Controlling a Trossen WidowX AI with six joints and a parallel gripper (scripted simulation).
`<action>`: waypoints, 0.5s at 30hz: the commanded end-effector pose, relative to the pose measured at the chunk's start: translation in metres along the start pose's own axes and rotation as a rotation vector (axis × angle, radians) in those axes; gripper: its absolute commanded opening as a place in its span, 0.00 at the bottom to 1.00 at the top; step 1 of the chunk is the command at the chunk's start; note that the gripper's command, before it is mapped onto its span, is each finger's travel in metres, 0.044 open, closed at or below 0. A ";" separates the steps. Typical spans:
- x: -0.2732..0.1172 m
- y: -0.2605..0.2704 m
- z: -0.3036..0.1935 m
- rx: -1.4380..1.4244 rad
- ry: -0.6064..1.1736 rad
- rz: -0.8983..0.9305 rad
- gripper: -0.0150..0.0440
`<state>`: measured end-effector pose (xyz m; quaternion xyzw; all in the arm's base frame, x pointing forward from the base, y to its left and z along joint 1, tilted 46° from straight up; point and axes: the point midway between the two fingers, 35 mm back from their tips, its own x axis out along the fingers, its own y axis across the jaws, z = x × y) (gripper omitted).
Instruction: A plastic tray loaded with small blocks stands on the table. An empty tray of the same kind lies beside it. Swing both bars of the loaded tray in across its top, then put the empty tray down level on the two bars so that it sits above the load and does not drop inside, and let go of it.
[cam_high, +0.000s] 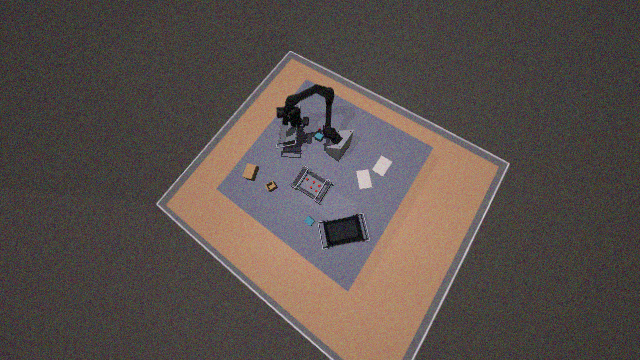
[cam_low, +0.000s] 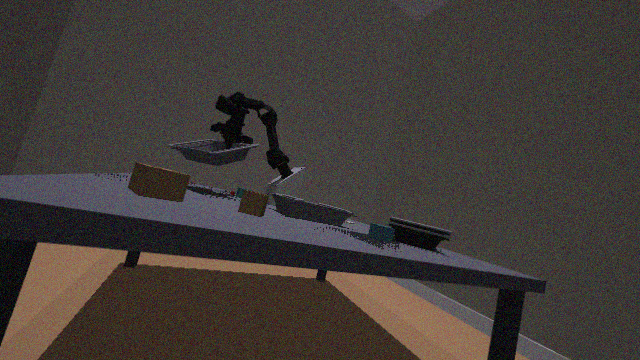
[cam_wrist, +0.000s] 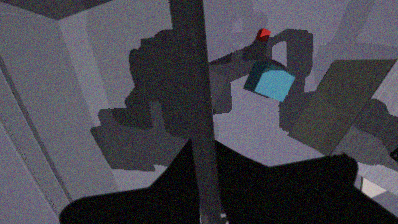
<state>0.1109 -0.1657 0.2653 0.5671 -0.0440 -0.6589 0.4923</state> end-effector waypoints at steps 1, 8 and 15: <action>-0.005 0.004 0.003 0.015 -0.002 0.022 0.25; 0.000 0.010 -0.011 -0.025 0.018 0.005 0.25; 0.007 0.018 -0.035 -0.091 0.044 -0.021 0.25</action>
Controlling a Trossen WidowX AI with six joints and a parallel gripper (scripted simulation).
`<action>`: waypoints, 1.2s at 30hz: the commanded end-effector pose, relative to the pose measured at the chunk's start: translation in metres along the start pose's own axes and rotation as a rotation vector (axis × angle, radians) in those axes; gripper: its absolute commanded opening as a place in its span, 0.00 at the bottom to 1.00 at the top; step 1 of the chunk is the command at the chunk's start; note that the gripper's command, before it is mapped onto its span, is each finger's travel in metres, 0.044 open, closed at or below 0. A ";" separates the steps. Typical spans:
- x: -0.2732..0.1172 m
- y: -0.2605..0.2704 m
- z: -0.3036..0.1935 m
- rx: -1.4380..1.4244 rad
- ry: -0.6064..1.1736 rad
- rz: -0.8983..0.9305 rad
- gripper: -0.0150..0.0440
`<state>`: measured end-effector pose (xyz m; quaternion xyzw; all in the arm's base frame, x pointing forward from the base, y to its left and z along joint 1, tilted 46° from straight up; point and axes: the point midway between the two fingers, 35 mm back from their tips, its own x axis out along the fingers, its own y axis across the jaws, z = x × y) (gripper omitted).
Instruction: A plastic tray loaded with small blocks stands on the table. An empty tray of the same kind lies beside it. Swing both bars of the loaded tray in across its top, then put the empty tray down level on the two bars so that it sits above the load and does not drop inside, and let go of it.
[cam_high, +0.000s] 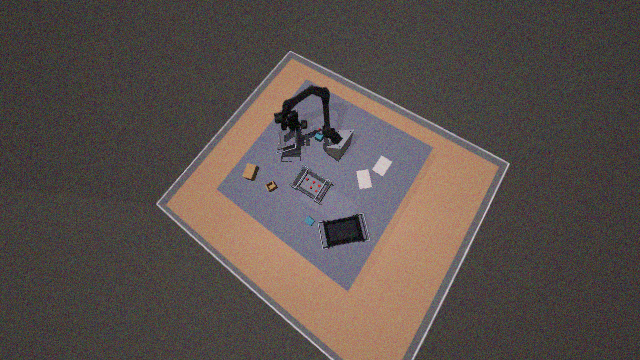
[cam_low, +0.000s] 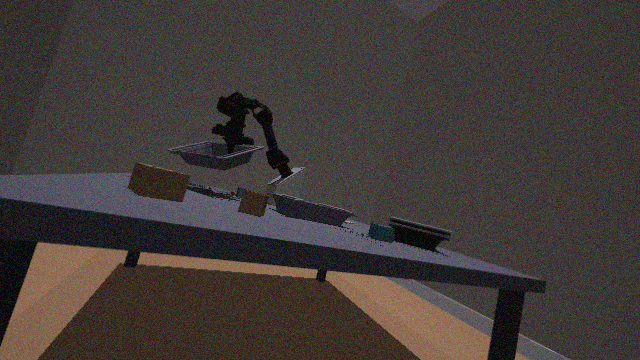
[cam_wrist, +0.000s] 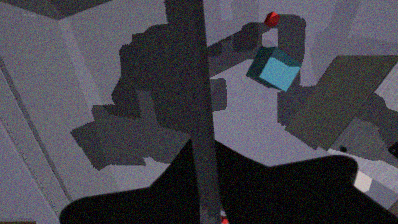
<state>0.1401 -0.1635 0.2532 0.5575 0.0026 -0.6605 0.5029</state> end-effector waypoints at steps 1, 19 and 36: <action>-0.003 0.010 -0.009 -0.019 0.014 0.015 0.25; 0.010 0.024 -0.077 -0.200 0.058 -0.038 0.25; 0.016 0.019 -0.148 -0.381 0.072 -0.067 0.25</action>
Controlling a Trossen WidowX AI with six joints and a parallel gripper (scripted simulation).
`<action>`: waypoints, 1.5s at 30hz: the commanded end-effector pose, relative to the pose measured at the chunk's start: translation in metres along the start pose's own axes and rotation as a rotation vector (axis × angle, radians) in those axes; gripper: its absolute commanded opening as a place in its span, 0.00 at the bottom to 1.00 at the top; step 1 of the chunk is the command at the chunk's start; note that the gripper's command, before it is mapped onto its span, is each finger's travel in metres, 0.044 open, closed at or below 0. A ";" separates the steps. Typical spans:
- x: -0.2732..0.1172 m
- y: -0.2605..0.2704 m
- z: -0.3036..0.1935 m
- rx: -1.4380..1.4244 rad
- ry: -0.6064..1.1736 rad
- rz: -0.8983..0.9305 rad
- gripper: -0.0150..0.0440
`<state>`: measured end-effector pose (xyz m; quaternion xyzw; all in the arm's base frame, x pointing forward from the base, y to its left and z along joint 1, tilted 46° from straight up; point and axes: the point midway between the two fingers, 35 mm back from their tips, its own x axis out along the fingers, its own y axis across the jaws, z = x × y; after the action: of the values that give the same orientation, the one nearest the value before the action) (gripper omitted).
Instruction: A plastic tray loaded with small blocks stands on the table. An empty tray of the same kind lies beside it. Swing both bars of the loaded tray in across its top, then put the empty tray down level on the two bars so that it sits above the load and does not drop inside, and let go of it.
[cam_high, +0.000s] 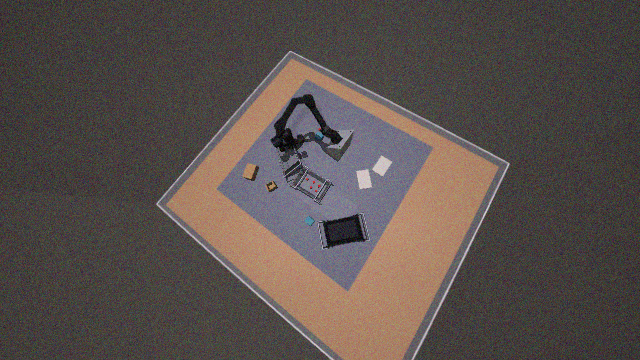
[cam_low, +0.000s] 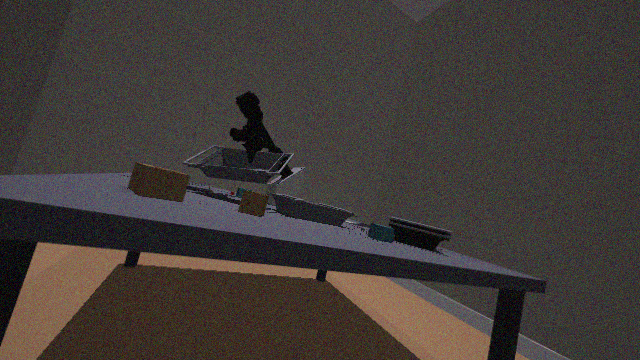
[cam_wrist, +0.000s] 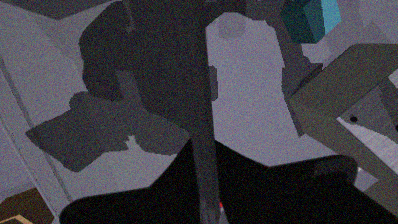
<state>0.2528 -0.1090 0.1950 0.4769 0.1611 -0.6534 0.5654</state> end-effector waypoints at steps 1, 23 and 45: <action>-0.005 0.008 -0.015 -0.030 0.006 0.020 0.25; 0.000 0.008 -0.112 -0.271 -0.022 0.008 0.25; 0.002 -0.024 -0.207 -0.509 -0.090 0.034 0.25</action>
<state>0.3181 0.0363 0.0848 0.2961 0.2885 -0.6157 0.6708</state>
